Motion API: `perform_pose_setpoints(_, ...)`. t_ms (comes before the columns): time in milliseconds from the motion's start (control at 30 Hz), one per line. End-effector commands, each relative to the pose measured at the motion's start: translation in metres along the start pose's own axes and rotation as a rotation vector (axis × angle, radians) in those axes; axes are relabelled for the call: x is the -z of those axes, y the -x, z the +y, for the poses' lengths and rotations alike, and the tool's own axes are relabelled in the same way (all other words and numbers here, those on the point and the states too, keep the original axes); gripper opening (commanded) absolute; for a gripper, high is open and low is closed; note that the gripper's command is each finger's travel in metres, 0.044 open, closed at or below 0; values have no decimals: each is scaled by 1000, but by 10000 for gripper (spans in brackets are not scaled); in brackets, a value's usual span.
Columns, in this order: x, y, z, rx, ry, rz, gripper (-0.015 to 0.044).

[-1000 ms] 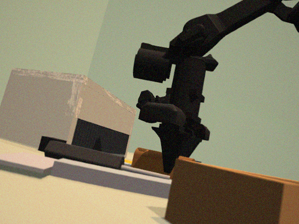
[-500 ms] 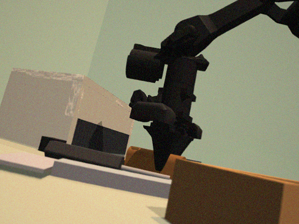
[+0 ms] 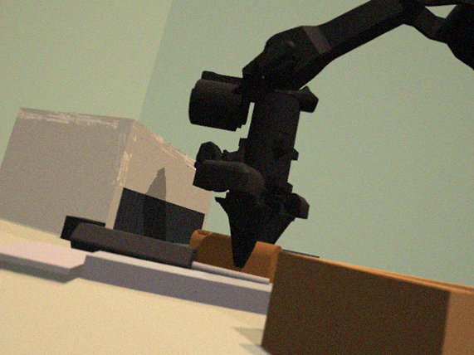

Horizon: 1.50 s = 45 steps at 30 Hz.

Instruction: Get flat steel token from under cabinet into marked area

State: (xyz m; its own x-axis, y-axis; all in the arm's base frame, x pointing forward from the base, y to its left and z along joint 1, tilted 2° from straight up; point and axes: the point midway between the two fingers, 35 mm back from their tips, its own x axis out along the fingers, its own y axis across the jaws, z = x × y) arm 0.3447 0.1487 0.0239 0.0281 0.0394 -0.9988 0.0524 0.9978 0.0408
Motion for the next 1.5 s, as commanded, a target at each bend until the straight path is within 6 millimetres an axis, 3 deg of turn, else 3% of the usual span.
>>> perform_pose_setpoints(0, -5, 0, 0, -3, 4, -1, 0)
perform_pose_setpoints(1467, -47, 2, 1, -3, 5, -5, 0)
